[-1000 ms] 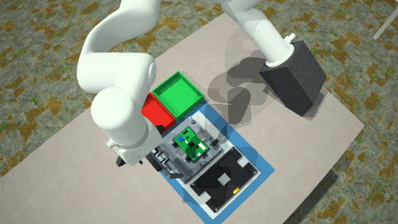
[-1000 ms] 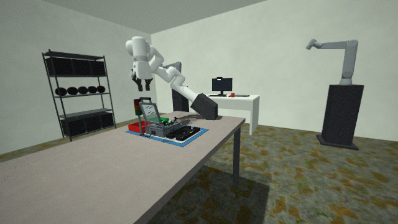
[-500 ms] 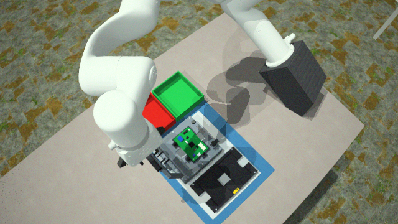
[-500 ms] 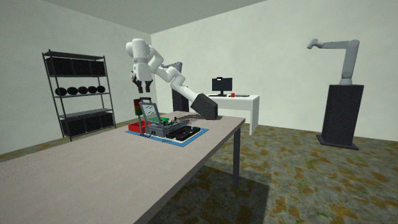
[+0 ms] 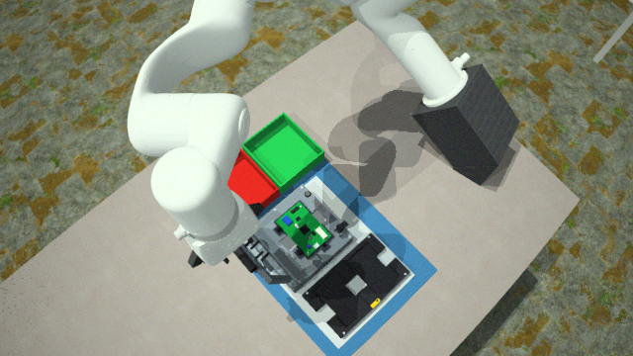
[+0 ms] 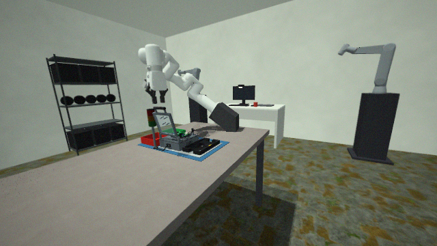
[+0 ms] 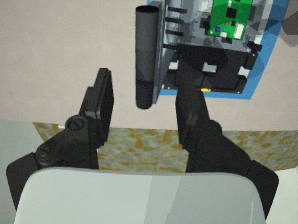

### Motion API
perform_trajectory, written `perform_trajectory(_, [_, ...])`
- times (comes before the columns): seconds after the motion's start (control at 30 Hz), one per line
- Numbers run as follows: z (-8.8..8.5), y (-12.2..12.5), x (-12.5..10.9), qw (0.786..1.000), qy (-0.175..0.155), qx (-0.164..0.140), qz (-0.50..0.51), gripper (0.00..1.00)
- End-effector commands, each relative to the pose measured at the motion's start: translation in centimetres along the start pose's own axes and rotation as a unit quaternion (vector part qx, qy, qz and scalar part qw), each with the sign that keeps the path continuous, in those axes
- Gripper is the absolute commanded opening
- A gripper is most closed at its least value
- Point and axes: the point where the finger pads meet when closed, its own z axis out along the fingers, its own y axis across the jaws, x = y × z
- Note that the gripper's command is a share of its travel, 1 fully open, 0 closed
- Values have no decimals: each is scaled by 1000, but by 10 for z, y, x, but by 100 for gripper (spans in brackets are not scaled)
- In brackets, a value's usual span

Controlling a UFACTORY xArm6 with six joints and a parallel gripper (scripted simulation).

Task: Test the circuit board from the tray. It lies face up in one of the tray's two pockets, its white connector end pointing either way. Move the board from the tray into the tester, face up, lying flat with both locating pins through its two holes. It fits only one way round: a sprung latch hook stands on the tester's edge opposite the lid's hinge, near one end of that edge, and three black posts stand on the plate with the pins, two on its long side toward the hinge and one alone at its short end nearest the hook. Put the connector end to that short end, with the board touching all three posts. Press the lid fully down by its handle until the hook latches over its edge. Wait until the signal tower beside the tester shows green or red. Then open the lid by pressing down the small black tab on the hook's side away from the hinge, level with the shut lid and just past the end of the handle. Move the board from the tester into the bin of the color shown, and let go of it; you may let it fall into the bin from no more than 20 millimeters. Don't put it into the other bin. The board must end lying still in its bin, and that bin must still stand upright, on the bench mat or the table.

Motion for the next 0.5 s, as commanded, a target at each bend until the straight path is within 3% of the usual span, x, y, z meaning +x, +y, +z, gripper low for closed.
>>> perform_trajectory(0.0, [-2, -1, 0, 1000, -1, 2, 0, 51])
perform_trajectory(0.47, [10, -1, 0, 1000, -1, 2, 0, 51])
